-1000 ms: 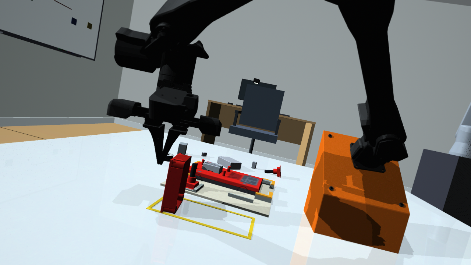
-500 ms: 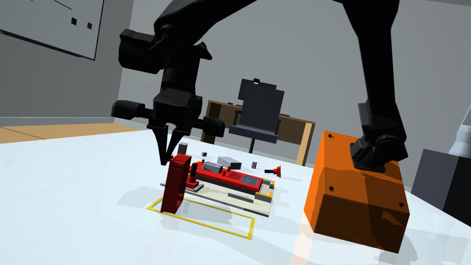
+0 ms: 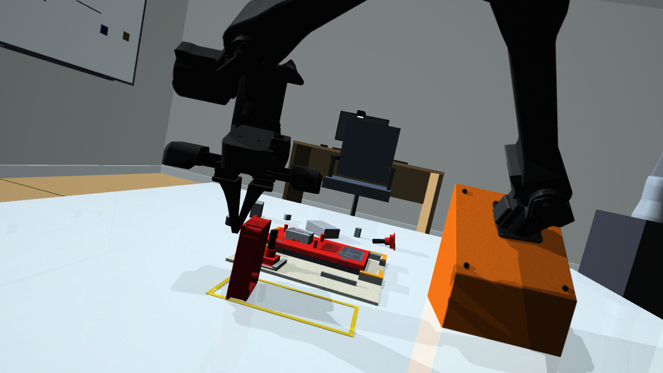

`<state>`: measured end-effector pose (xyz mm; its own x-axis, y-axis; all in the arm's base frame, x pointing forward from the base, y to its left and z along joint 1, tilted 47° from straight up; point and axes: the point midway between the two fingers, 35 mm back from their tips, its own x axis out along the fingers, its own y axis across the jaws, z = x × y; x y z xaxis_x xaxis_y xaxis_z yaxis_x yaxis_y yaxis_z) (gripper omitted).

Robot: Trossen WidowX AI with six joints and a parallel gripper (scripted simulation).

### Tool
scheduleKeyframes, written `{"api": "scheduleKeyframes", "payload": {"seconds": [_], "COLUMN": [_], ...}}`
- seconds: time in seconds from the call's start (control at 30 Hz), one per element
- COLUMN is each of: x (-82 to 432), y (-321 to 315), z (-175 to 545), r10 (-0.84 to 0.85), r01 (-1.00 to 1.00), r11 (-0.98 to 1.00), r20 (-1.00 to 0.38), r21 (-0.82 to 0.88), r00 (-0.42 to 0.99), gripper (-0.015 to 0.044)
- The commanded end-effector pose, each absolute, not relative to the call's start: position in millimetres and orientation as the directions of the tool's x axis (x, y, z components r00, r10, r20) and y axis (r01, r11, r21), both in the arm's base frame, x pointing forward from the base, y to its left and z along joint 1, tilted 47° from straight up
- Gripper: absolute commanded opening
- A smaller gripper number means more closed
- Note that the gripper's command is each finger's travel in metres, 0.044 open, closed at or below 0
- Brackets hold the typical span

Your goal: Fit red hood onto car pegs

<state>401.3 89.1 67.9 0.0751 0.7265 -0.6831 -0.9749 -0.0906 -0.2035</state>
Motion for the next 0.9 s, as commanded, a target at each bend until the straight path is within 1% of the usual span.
{"api": "scheduleKeyframes", "payload": {"seconds": [0.0, 0.87], "x": [398, 386], "y": [88, 87], "z": [68, 65], "r10": [0.728, 0.728], "r01": [-0.975, -0.975], "r11": [-0.090, -0.090], "r20": [-0.681, -0.681], "r21": [-0.204, -0.203], "r00": [0.075, 0.075], "gripper": [0.0000, 0.0000]}}
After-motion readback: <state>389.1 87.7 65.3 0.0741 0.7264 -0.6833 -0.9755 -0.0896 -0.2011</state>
